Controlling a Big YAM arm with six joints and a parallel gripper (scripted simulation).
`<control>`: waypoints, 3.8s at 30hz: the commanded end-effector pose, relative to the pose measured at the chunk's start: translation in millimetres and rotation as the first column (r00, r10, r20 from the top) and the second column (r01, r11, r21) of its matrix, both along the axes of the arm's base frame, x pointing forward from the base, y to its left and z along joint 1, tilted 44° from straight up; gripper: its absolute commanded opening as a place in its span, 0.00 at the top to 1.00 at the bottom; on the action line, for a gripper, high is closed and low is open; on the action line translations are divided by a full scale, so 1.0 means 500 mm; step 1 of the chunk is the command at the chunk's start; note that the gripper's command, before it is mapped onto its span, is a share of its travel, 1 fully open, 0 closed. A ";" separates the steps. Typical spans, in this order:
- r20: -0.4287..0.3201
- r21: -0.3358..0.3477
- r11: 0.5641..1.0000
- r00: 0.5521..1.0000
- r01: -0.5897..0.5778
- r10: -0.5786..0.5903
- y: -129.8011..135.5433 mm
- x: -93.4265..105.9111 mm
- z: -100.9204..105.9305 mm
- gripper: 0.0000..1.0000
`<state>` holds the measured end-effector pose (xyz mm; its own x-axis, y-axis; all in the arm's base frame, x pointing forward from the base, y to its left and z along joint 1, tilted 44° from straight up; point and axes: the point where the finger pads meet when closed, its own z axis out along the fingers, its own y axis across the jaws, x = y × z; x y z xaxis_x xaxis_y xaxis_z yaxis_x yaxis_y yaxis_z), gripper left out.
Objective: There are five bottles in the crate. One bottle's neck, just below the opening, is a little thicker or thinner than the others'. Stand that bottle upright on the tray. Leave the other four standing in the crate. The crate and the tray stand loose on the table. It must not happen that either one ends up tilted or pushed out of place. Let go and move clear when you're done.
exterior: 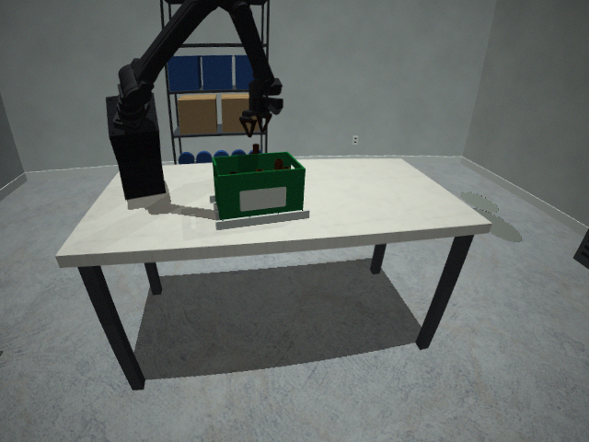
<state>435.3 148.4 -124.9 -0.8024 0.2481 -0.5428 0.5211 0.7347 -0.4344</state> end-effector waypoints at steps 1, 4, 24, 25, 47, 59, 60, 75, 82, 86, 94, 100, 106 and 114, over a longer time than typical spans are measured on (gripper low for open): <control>0.050 0.035 0.999 0.999 -0.014 0.012 0.061 0.020 0.041 0.00; 0.051 0.036 0.999 0.999 -0.014 0.012 0.067 0.017 0.049 0.00; 0.054 0.038 0.999 0.998 -0.014 0.012 0.081 0.012 0.063 1.00; 0.054 0.038 0.999 0.998 -0.014 0.012 0.081 0.012 0.063 1.00; 0.054 0.038 0.999 0.998 -0.014 0.012 0.081 0.012 0.063 1.00; 0.054 0.038 0.999 0.998 -0.014 0.012 0.081 0.012 0.063 1.00; 0.054 0.038 0.999 0.998 -0.014 0.012 0.081 0.012 0.063 1.00; 0.054 0.038 0.999 0.998 -0.014 0.012 0.081 0.012 0.063 1.00; 0.054 0.038 0.999 0.998 -0.014 0.012 0.081 0.012 0.063 1.00; 0.054 0.038 0.999 0.998 -0.014 0.012 0.081 0.012 0.063 1.00; 0.054 0.038 0.999 0.998 -0.014 0.012 0.081 0.012 0.063 1.00; 0.054 0.038 0.999 0.998 -0.014 0.012 0.081 0.012 0.063 1.00; 0.054 0.038 0.999 0.998 -0.014 0.012 0.081 0.012 0.063 1.00; 0.054 0.038 0.999 0.998 -0.014 0.012 0.081 0.012 0.063 1.00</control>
